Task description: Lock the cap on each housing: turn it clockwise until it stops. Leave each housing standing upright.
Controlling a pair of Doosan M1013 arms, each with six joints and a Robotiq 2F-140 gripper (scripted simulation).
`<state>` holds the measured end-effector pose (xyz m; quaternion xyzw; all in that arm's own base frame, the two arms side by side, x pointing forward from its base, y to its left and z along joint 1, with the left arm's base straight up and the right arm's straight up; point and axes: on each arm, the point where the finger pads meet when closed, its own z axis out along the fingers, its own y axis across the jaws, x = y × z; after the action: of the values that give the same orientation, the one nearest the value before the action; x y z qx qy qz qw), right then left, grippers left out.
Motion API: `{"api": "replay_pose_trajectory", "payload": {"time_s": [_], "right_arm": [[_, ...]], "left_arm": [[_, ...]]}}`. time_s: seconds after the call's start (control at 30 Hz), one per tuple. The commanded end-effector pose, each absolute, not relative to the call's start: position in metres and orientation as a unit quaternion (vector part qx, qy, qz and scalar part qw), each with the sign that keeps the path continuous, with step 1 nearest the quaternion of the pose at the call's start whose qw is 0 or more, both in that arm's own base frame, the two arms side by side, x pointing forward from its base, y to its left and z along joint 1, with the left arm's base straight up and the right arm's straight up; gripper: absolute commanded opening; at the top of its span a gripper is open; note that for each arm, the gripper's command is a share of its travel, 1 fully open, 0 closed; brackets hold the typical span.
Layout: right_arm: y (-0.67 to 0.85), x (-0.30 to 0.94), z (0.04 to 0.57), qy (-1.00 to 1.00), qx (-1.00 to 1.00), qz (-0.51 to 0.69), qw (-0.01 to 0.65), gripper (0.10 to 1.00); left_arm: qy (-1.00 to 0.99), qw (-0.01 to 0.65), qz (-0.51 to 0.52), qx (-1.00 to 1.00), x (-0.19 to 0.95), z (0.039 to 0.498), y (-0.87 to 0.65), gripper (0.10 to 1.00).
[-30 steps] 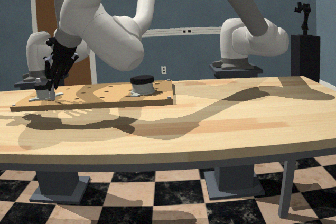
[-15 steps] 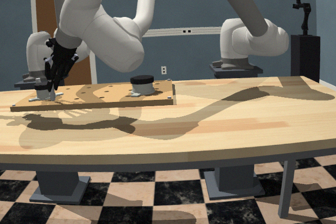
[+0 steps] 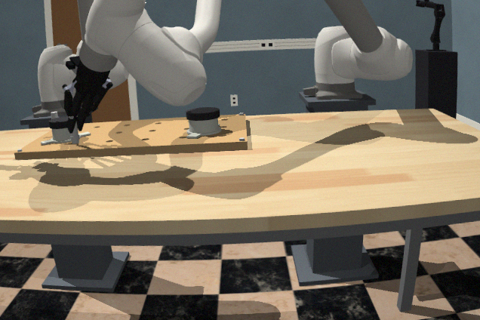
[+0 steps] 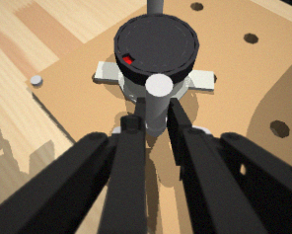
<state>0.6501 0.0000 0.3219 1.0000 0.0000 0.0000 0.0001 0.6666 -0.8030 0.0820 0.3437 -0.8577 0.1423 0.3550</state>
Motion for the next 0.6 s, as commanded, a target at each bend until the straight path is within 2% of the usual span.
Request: {"api": "replay_pose_trajectory", "payload": {"time_s": [0.0,0.57], "right_arm": [[0.0001,0.6502,0.3226,0.000,1.000,0.001,0.000,1.000],[0.0001,0.6502,0.3226,0.000,1.000,0.001,0.000,1.000]], "left_arm": [[-0.858,0.355,0.143,0.343,0.6670,0.0821,-0.8030,0.099],[-0.858,0.354,0.143,0.343,0.6670,0.0762,-0.8030,0.099]]}}
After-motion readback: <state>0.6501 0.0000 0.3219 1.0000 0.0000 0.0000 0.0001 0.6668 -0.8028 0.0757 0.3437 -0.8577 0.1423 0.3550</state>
